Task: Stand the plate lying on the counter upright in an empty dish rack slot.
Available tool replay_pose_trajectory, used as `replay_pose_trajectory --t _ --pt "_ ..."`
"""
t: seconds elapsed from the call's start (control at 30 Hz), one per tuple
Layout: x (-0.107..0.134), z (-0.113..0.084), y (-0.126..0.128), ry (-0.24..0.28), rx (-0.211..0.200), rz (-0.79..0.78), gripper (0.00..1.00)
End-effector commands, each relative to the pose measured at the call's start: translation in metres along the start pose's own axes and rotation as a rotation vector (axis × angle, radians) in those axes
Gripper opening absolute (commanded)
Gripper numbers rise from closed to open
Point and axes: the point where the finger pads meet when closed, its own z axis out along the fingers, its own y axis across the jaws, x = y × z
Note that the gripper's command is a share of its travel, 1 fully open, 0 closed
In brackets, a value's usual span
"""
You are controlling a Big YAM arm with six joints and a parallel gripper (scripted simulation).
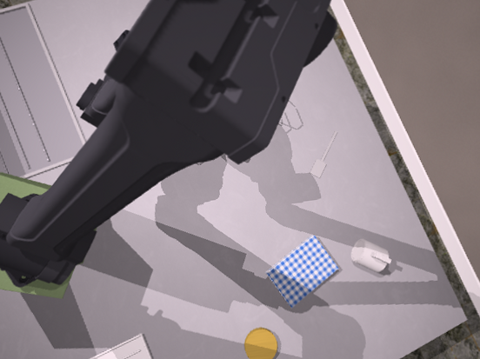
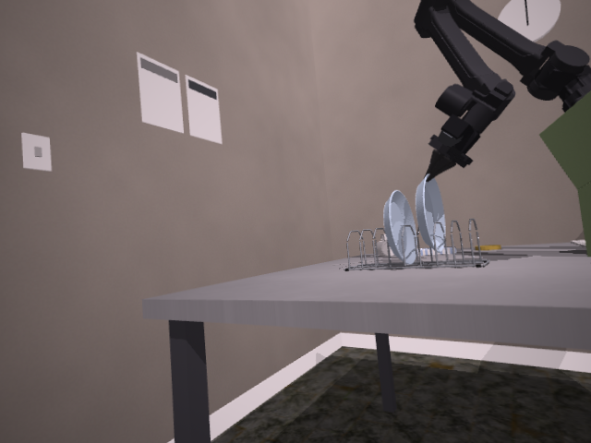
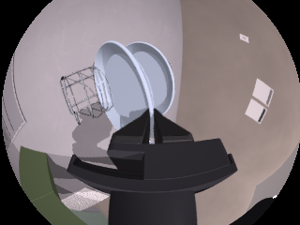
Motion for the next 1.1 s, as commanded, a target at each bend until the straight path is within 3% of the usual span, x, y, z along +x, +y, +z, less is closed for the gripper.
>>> replay_pose_trajectory --t 0.0,0.13,0.93,0.97,1.07 --pt "0.001 0.008 -0.005 0.007 0.024 0.018 0.0" --pt "0.002 0.008 -0.013 0.006 0.04 0.034 0.0" --pt "0.002 0.012 0.001 0.007 0.023 0.017 0.0" --pt "0.002 0.011 -0.011 0.005 0.045 0.039 0.0" --pt "0.002 0.016 0.005 0.007 0.023 0.017 0.0"
